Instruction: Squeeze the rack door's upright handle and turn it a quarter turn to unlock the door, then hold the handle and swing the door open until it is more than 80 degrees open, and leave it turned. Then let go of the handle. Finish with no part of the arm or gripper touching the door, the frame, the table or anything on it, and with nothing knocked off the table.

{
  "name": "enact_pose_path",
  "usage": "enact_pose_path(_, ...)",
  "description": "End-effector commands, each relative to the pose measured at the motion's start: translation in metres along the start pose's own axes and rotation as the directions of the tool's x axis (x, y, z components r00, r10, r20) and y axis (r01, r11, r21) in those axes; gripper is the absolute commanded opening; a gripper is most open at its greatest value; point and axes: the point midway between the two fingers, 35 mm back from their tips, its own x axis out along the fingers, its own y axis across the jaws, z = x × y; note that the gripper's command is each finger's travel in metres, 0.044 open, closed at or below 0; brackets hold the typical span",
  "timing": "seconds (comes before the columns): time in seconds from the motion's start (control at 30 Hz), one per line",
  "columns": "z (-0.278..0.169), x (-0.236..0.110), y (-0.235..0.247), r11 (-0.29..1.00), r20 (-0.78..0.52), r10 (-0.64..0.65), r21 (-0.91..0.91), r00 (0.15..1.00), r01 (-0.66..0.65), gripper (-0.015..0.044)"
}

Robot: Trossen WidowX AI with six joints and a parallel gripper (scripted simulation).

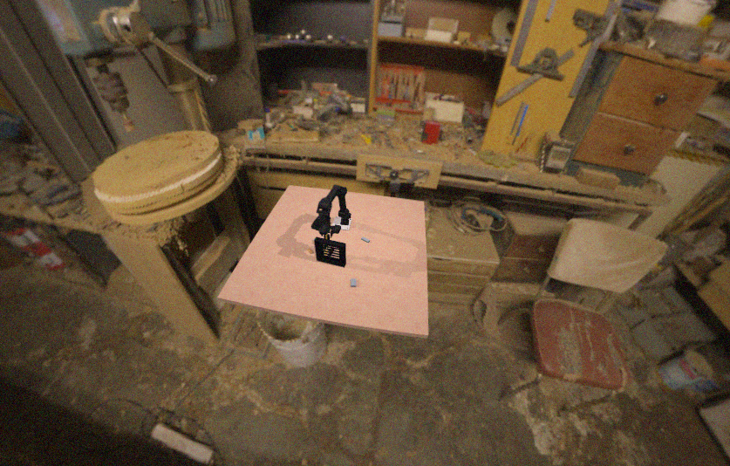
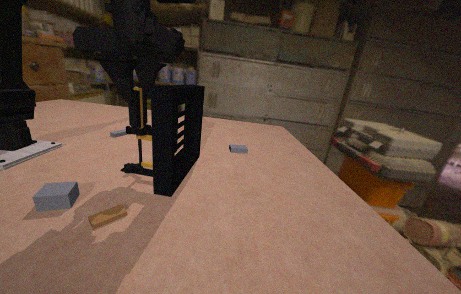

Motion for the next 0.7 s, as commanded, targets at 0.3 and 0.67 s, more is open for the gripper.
enact_pose_path(0.3, -0.002, 0.024, -0.001, 1.0, -0.041, -0.014, 0.011, 0.999, 0.014, 0.0287)
enact_pose_path(0.67, -0.003, 0.026, -0.001, 1.0, -0.045, -0.015, 0.011, 0.999, 0.015, 0.0097)
